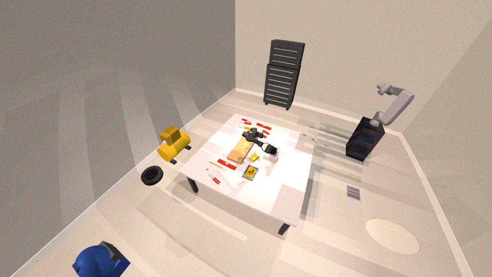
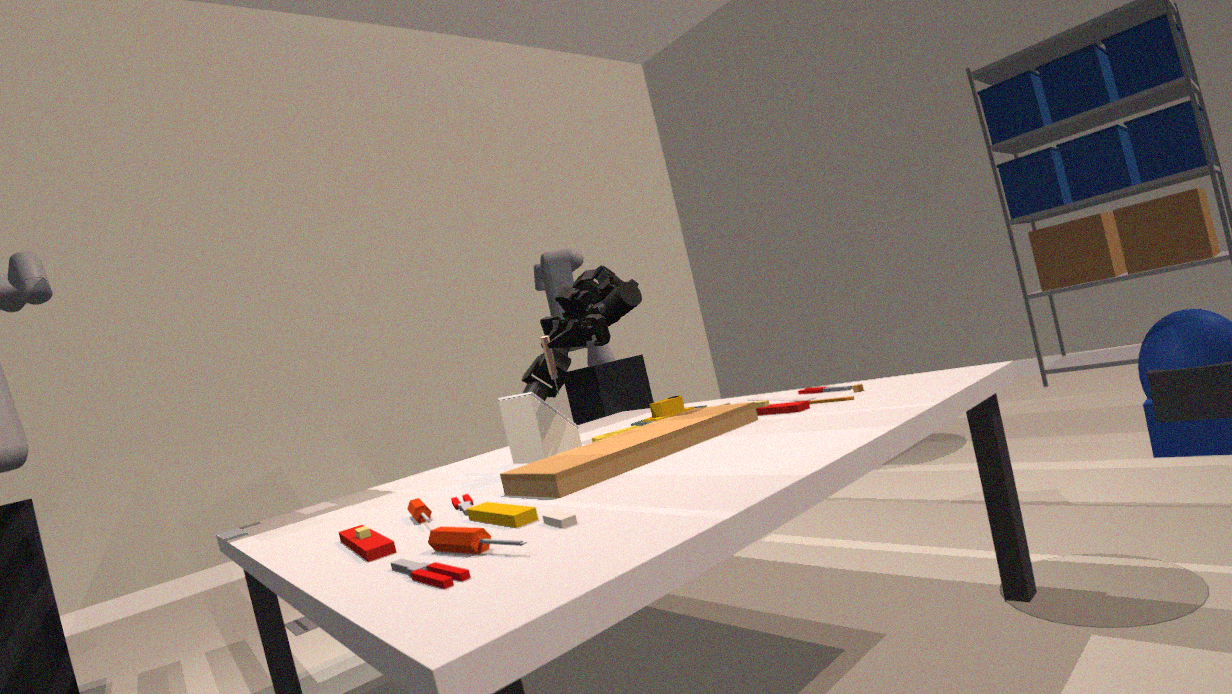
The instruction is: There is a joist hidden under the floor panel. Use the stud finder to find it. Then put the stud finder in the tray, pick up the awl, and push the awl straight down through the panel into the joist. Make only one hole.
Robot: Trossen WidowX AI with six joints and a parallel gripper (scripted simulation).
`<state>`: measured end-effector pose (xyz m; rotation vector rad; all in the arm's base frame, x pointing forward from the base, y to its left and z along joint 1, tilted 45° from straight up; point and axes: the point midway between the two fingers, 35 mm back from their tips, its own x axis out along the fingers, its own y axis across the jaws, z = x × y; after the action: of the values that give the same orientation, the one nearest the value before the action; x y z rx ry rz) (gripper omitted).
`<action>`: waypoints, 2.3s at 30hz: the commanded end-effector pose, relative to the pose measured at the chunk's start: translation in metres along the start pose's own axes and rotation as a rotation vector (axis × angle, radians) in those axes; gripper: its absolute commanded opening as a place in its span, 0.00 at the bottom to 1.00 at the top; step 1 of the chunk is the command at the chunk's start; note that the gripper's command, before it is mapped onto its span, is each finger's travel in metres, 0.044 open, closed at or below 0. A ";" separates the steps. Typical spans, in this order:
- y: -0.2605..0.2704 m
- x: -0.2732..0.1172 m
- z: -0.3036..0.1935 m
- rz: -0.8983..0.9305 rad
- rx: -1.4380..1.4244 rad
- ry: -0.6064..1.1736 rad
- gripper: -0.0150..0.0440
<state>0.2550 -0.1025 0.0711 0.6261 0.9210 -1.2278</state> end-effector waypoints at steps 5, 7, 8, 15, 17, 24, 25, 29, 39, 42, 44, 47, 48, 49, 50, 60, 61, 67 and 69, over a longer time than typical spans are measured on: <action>0.034 -0.013 -0.001 -0.005 0.039 -0.019 0.25; 0.041 -0.016 -0.002 -0.008 0.049 -0.025 0.25; 0.045 -0.017 -0.003 -0.010 0.054 -0.028 0.25; 0.071 -0.027 -0.008 -0.017 0.089 -0.052 0.25; 0.078 -0.030 -0.010 -0.018 0.100 -0.060 0.25; 0.103 -0.041 -0.020 -0.019 0.135 -0.088 0.25; 0.107 -0.042 -0.021 -0.019 0.140 -0.093 0.25; 0.121 -0.048 -0.029 -0.017 0.159 -0.111 0.25; 0.139 -0.055 -0.040 -0.011 0.187 -0.136 0.25; 0.139 -0.055 -0.041 -0.011 0.187 -0.136 0.25; 0.140 -0.055 -0.042 -0.011 0.187 -0.136 0.25; 0.140 -0.054 -0.046 -0.011 0.187 -0.136 0.25; 0.141 -0.054 -0.047 -0.011 0.187 -0.136 0.25; 0.141 -0.053 -0.048 -0.011 0.187 -0.136 0.25; 0.141 -0.053 -0.049 -0.011 0.187 -0.135 0.25; 0.144 -0.050 -0.062 -0.011 0.187 -0.135 0.25; 0.144 -0.050 -0.064 -0.011 0.186 -0.134 0.25; 0.145 -0.048 -0.071 -0.011 0.186 -0.134 0.25; 0.146 -0.047 -0.074 -0.011 0.186 -0.134 0.25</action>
<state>0.3746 0.0156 0.0676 0.6770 0.7061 -1.3559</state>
